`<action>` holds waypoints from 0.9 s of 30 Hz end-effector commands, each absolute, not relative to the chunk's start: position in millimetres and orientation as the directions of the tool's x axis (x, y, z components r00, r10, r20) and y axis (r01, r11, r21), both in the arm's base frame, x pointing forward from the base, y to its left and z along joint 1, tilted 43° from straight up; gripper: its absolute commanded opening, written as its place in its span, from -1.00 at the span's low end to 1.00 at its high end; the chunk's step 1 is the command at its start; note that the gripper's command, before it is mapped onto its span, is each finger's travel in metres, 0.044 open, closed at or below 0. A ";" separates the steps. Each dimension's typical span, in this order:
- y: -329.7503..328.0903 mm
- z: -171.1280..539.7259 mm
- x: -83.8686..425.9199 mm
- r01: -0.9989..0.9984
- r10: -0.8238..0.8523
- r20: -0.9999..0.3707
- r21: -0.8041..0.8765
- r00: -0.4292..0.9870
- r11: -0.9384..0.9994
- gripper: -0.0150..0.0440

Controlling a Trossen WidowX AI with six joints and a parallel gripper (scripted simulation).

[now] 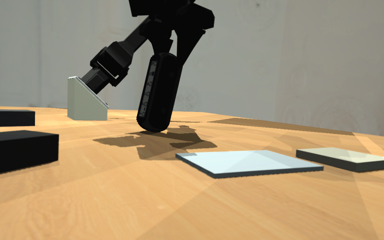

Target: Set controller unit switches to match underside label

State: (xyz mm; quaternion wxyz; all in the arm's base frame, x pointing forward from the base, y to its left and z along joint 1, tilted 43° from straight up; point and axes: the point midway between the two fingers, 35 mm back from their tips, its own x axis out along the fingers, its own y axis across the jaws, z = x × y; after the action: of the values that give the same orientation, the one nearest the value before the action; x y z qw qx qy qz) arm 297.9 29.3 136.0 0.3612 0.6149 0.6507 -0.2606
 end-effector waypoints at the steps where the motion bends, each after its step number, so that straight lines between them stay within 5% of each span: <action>1: 38.6 135.5 296.0 0.988 0.630 -0.777 0.093 -0.003 0.120 0.65; 27: 56.2 143.2 293.1 0.988 0.674 -0.739 0.094 -0.012 0.120 0.65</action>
State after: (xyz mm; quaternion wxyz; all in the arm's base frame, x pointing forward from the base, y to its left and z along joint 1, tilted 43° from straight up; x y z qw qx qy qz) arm 295.8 49.6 145.8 0.3389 0.6236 0.6637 -0.2361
